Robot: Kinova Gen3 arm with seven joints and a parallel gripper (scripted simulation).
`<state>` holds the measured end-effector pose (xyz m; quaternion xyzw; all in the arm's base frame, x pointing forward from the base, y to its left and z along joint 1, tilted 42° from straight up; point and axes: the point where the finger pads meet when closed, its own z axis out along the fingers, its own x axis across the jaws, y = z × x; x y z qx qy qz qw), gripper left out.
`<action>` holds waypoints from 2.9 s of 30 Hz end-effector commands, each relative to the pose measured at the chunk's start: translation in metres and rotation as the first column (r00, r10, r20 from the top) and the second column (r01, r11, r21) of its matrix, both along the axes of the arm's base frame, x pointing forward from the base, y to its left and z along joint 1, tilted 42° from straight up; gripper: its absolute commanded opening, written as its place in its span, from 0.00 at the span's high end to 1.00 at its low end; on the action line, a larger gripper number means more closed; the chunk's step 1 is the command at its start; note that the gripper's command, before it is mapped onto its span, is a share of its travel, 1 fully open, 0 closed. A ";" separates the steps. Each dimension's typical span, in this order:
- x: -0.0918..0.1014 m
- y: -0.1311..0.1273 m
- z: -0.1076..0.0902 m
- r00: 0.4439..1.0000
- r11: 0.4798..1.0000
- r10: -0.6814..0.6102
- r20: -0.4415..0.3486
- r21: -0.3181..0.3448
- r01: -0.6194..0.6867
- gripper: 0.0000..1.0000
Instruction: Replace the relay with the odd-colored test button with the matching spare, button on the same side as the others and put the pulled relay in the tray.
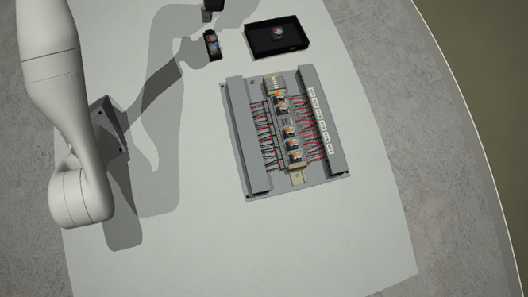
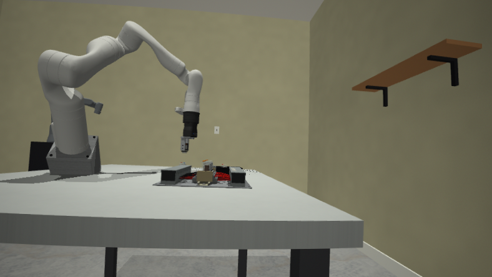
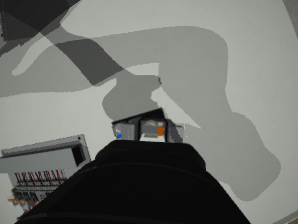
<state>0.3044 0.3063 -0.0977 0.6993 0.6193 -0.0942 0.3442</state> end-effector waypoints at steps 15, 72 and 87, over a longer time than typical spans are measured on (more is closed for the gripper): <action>0.001 0.002 0.001 0.977 0.984 0.162 -0.140 -0.049 -0.171 1.00; 0.000 0.001 0.001 0.696 0.786 0.498 -0.517 -0.068 -0.614 1.00; 0.000 0.002 0.001 0.573 0.700 0.551 -0.607 -0.038 -0.713 1.00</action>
